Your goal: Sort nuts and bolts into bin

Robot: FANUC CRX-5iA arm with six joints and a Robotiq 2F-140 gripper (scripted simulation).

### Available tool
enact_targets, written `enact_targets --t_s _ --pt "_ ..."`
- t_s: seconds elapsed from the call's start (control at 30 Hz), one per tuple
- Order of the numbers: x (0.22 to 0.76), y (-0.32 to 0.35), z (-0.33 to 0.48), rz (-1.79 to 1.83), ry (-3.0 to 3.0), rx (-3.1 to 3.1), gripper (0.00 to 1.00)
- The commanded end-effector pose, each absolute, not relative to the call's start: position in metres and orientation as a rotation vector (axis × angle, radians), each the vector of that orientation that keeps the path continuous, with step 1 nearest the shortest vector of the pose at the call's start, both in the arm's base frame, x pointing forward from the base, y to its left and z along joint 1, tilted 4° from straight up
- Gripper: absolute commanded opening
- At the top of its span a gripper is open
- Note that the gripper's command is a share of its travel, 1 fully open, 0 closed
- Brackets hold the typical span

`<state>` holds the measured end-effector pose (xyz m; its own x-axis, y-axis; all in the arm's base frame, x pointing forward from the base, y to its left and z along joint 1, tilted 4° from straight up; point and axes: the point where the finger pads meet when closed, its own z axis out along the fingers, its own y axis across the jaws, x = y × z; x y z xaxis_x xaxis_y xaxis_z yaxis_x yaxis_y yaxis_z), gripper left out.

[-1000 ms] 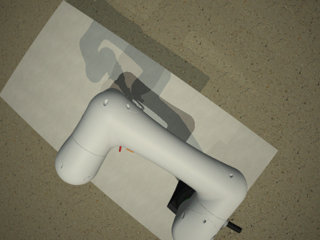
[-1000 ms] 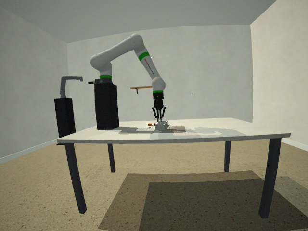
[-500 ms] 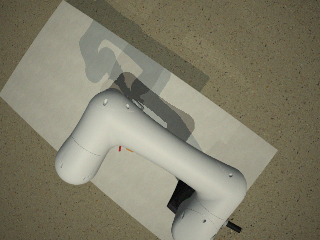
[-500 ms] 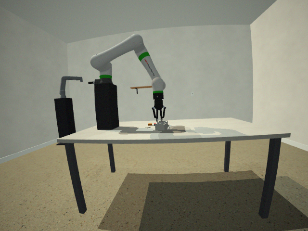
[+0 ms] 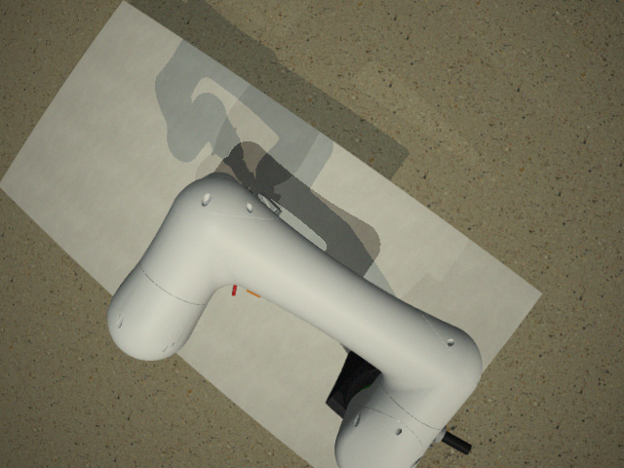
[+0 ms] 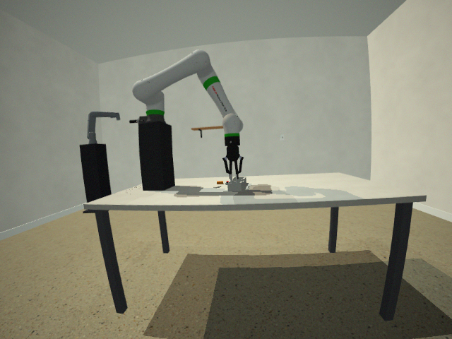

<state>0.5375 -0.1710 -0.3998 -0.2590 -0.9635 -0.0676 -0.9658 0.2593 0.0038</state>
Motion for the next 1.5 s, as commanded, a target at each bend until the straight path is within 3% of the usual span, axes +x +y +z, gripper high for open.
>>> enact_targets --t_s 0.0,1.03,1.07,1.47 --pt "0.538 -0.171 -0.398 0.068 2.452 -1.880 0.18" --pt "0.537 -0.173 -0.362 0.068 2.452 -1.880 0.18" --pt "0.537 -0.174 -0.358 0.068 2.452 -1.880 1.00" --pt "0.536 -0.177 -0.310 0.068 2.452 -1.880 1.00"
